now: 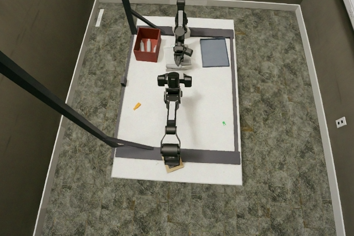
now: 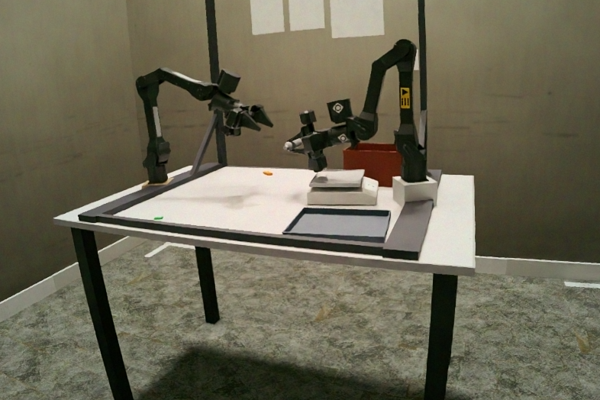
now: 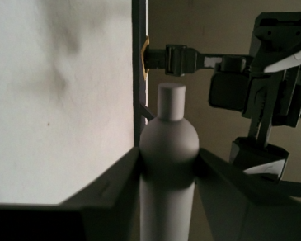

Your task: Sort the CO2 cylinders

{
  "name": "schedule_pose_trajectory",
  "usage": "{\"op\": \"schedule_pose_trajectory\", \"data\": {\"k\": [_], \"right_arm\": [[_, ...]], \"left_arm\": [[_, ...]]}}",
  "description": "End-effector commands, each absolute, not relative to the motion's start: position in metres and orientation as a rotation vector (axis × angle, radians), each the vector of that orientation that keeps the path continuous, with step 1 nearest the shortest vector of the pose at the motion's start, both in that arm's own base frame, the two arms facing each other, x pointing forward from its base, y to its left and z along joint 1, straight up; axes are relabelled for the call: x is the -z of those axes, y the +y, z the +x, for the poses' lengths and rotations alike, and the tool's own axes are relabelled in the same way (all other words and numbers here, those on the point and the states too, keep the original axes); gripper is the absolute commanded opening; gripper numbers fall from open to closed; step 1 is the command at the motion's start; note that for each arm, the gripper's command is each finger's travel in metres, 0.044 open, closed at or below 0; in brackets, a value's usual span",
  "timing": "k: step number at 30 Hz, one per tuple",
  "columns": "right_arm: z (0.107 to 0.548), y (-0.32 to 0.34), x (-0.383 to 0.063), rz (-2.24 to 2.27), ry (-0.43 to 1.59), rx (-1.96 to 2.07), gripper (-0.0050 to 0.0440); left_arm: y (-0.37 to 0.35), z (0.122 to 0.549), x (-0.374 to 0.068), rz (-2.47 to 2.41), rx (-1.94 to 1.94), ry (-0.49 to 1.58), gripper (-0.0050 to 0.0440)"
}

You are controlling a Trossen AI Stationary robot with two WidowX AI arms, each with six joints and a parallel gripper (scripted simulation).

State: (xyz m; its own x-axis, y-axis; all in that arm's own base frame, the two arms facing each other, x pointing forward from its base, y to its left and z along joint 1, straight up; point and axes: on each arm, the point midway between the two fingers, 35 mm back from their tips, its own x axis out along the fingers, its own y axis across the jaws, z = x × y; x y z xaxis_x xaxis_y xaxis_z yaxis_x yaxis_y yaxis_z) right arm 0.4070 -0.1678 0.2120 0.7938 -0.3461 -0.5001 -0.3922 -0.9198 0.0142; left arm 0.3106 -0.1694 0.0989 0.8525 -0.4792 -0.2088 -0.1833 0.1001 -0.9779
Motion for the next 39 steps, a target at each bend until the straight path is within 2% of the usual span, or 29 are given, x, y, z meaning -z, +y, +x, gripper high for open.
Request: {"op": "schedule_pose_trajectory", "data": {"k": [1, 5, 21, 39], "right_arm": [[0.407, -0.168, -0.225, -2.903, 0.602, -0.736, 0.044], [0.407, -0.168, -0.225, -2.903, 0.602, -0.736, 0.044], [0.408, -0.168, -0.22, -2.94, 0.616, -0.772, 0.044], [0.411, -0.165, -0.2, -3.543, 0.895, -1.293, 0.044]], "left_arm": [[-0.172, 0.316, -0.122, -1.515, 0.335, 0.464, -0.005], [-0.172, 0.318, -0.144, -1.539, 0.412, 0.39, -0.005], [-0.173, 0.319, -0.159, -1.544, 0.431, 0.371, -0.005], [-0.172, 0.318, -0.153, -1.538, 0.418, 0.384, -0.005]]}}
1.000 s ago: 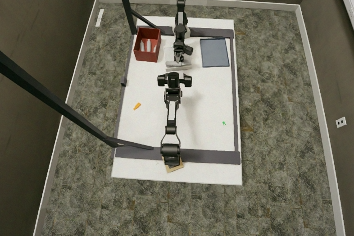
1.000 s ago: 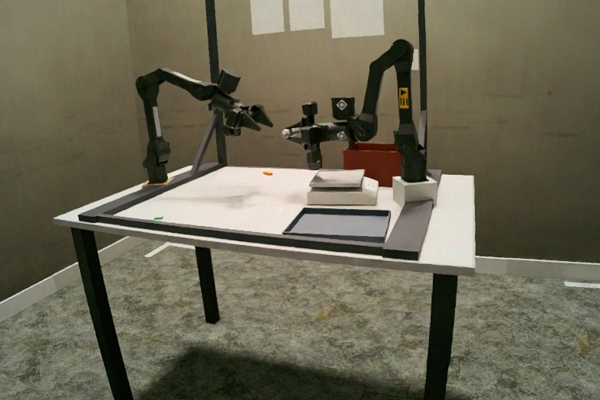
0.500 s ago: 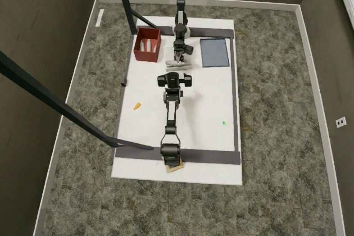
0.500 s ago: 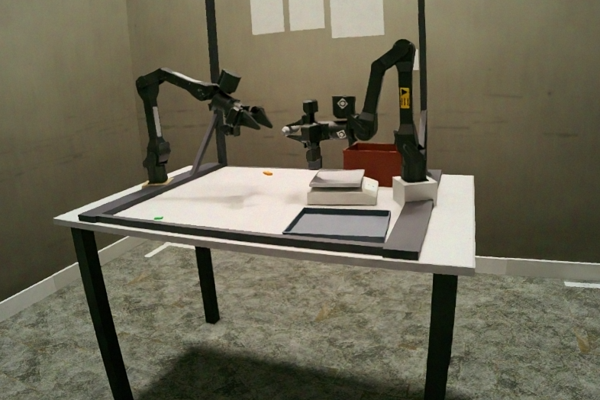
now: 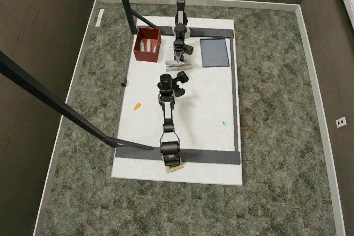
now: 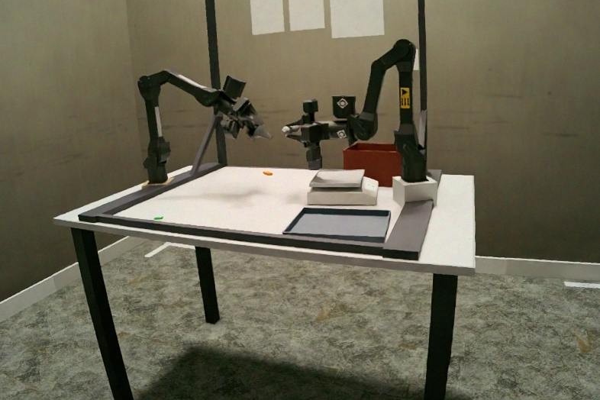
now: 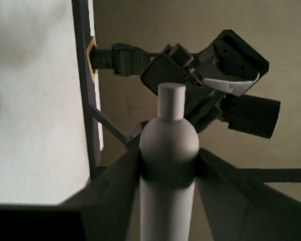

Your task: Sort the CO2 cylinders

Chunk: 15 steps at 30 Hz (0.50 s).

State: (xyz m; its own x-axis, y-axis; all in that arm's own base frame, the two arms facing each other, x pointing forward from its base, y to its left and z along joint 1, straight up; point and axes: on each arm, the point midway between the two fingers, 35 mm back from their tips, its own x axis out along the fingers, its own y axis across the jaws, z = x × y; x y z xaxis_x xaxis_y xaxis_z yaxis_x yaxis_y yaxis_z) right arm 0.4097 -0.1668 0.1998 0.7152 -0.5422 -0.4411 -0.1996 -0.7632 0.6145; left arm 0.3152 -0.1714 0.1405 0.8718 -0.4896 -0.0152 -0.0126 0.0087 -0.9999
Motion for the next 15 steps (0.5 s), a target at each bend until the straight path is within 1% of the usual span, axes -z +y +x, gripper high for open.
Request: {"op": "schedule_pose_trajectory", "data": {"k": [1, 9, 12, 15], "right_arm": [[0.411, -0.165, -0.199, 2.158, -0.552, 0.8, 0.044], [0.409, -0.165, -0.181, 1.839, -0.49, 0.811, 0.044], [0.41, -0.165, -0.184, 1.785, -0.486, 0.791, 0.044], [0.409, -0.165, -0.174, 1.649, -0.437, 0.805, 0.044]], "left_arm": [[-0.172, 0.318, -0.153, -1.538, 0.418, 0.384, -0.005], [-0.172, 0.318, -0.153, -1.538, 0.418, 0.384, -0.005], [-0.172, 0.318, -0.153, -1.538, 0.418, 0.384, -0.005], [-0.172, 0.318, -0.153, -1.538, 0.418, 0.384, -0.005]]}}
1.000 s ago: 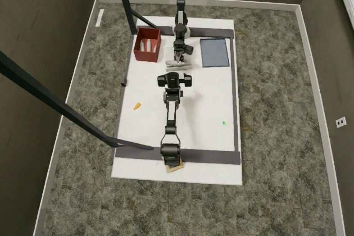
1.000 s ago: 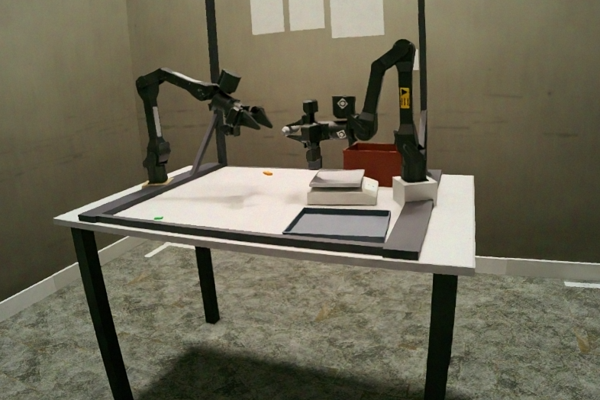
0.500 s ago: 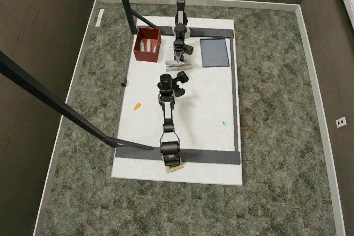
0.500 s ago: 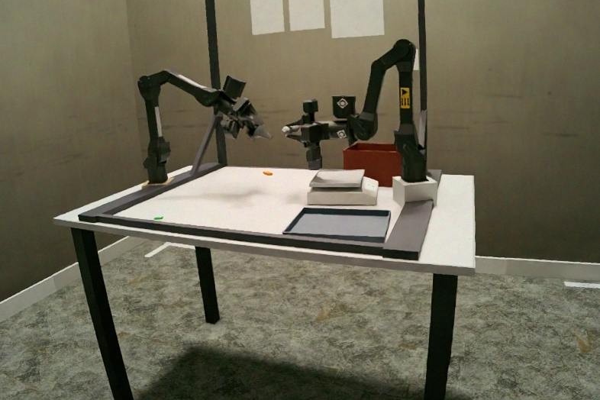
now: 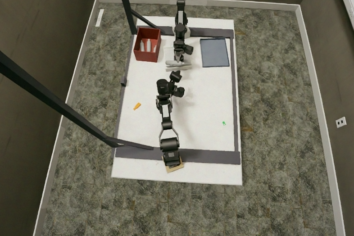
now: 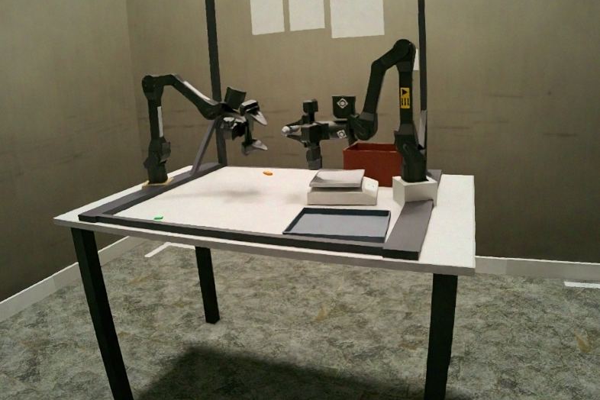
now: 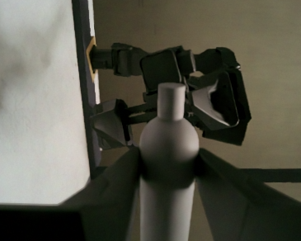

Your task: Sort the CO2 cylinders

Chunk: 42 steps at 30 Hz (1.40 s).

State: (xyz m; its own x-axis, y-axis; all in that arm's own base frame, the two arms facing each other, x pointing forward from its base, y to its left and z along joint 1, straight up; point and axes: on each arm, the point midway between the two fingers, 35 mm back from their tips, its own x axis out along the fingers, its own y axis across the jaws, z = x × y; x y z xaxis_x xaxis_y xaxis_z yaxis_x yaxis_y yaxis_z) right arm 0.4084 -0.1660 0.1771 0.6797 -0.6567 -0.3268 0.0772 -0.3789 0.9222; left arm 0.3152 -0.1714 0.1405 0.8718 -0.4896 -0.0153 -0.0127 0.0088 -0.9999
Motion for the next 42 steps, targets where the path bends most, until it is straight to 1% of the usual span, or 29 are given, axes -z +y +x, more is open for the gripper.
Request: {"op": "schedule_pose_trajectory", "data": {"k": [1, 11, 13, 25, 30, 31, 35, 42], "right_arm": [[0.408, -0.165, -0.171, 1.613, -0.424, 0.806, 0.044], [0.405, -0.169, -0.144, 1.257, -0.278, 0.803, 0.044], [0.405, -0.169, -0.144, 1.257, -0.278, 0.803, 0.044], [0.409, -0.174, -0.136, 0.88, -0.198, 0.704, 0.044], [0.41, -0.175, -0.136, 0.8, -0.193, 0.675, 0.044], [0.41, -0.176, -0.143, 0.769, -0.22, 0.651, 0.044], [0.41, -0.179, -0.137, 0.594, -0.176, 0.605, 0.044], [0.41, -0.184, -0.141, 0.328, -0.168, 0.518, 0.044]], "left_arm": [[-0.172, 0.318, -0.153, -1.538, 0.418, 0.384, -0.005], [-0.172, 0.318, -0.153, -1.538, 0.418, 0.384, -0.005], [-0.172, 0.318, -0.153, -1.538, 0.418, 0.384, -0.005], [-0.172, 0.318, -0.153, -1.538, 0.418, 0.384, -0.005], [-0.172, 0.318, -0.153, -1.538, 0.418, 0.384, -0.005], [-0.172, 0.318, -0.153, -1.538, 0.418, 0.384, -0.005], [-0.172, 0.318, -0.153, -1.538, 0.418, 0.384, -0.005], [-0.172, 0.318, -0.153, -1.538, 0.418, 0.384, -0.005]]}}
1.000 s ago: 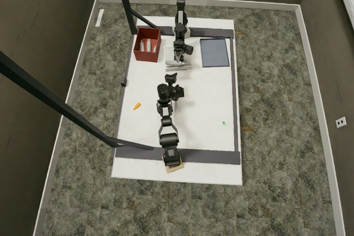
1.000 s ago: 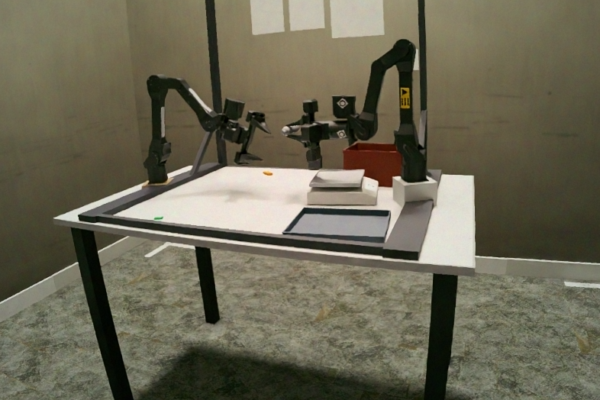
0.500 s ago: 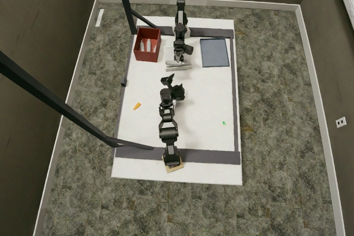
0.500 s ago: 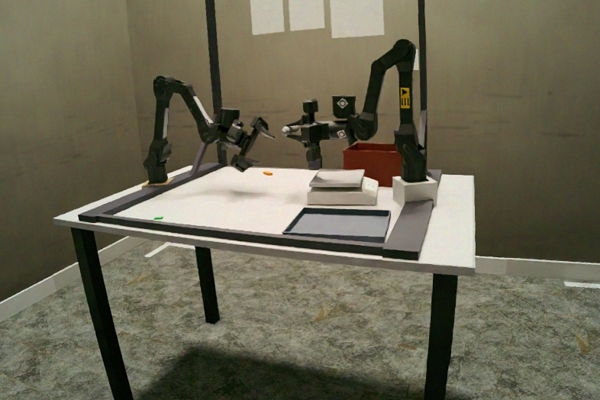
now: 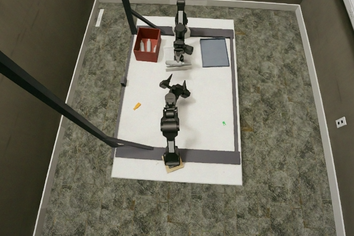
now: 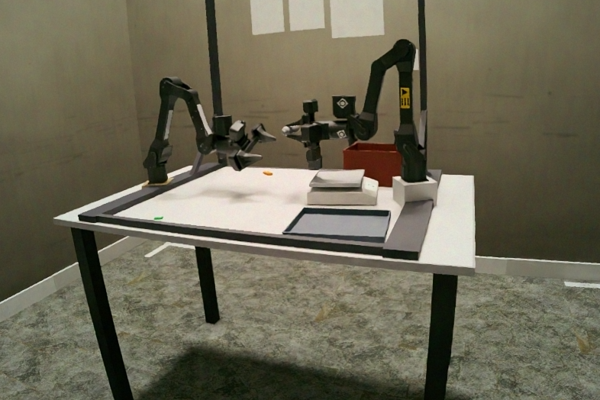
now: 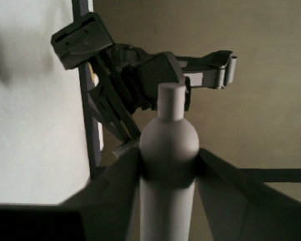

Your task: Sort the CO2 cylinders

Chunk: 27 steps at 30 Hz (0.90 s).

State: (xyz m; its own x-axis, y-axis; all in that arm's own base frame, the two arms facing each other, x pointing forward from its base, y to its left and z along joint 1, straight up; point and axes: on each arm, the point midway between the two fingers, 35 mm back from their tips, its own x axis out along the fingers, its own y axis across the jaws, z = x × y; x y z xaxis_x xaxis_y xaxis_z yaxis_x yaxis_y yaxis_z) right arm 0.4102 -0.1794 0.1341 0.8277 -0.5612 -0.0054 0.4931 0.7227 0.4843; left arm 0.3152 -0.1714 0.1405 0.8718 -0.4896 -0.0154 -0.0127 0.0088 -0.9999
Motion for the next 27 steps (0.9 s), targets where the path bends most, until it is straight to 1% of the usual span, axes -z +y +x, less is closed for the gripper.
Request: {"op": "schedule_pose_trajectory", "data": {"k": [1, 3, 5, 12, 27], "right_arm": [[0.41, -0.184, -0.142, 0.285, -0.171, 0.504, 0.044], [0.411, -0.186, -0.151, 0.2, -0.195, 0.477, 0.044], [0.411, -0.186, -0.151, 0.2, -0.195, 0.477, 0.044], [0.41, -0.19, -0.158, -0.021, -0.197, 0.418, 0.044], [0.409, -0.189, -0.161, -0.042, -0.196, 0.411, 0.044]], "left_arm": [[-0.172, 0.318, -0.153, -1.538, 0.418, 0.384, -0.005], [-0.172, 0.318, -0.153, -1.538, 0.418, 0.384, -0.005], [-0.172, 0.318, -0.153, -1.538, 0.418, 0.384, -0.005], [-0.172, 0.318, -0.153, -1.538, 0.418, 0.384, -0.005], [-0.172, 0.318, -0.153, -1.538, 0.418, 0.384, -0.005]]}}
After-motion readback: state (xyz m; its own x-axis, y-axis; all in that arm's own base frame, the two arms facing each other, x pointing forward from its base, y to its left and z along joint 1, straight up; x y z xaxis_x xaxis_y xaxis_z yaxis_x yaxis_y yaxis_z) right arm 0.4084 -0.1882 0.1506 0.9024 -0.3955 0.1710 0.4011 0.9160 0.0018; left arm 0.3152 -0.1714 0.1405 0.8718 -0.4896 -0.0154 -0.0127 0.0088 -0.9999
